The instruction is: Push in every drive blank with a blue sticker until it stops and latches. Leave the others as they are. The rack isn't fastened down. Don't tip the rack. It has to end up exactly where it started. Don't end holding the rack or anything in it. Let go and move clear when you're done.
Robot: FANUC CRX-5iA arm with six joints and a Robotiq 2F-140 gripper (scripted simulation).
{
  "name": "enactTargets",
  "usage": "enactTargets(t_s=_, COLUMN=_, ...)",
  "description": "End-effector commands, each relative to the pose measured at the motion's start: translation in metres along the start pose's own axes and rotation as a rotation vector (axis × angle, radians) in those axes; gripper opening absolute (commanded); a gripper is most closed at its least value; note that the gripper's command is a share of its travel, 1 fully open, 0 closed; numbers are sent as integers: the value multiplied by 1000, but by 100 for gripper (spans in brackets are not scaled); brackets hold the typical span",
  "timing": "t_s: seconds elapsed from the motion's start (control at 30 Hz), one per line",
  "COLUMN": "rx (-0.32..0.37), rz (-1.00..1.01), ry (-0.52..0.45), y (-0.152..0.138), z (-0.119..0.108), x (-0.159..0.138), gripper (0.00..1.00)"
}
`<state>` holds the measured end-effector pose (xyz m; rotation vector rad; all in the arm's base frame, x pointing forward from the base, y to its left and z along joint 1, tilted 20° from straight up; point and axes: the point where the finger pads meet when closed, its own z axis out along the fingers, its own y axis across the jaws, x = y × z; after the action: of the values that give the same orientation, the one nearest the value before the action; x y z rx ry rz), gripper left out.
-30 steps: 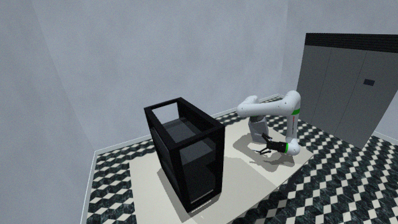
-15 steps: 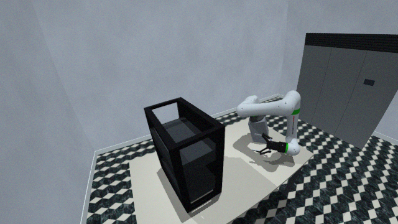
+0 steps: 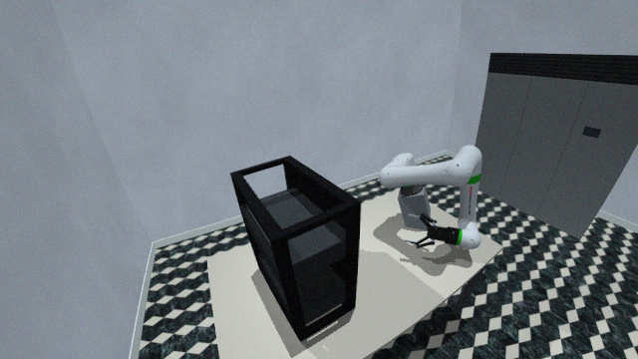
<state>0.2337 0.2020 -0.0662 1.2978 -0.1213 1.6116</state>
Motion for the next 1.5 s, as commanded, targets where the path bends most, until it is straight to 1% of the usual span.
enactTargets(t_s=0.0, rx=0, rz=1, ry=-1, y=0, z=0, x=0, gripper=100)
enactTargets(t_s=0.5, rx=6, rz=11, ry=-11, y=-2, z=-4, x=0, gripper=100)
enactTargets(t_s=1.07, rx=19, rz=40, ry=-37, y=-8, z=-15, x=1, gripper=100)
enactTargets(t_s=1.47, rx=38, rz=79, ry=-74, y=-15, z=-30, x=2, gripper=100)
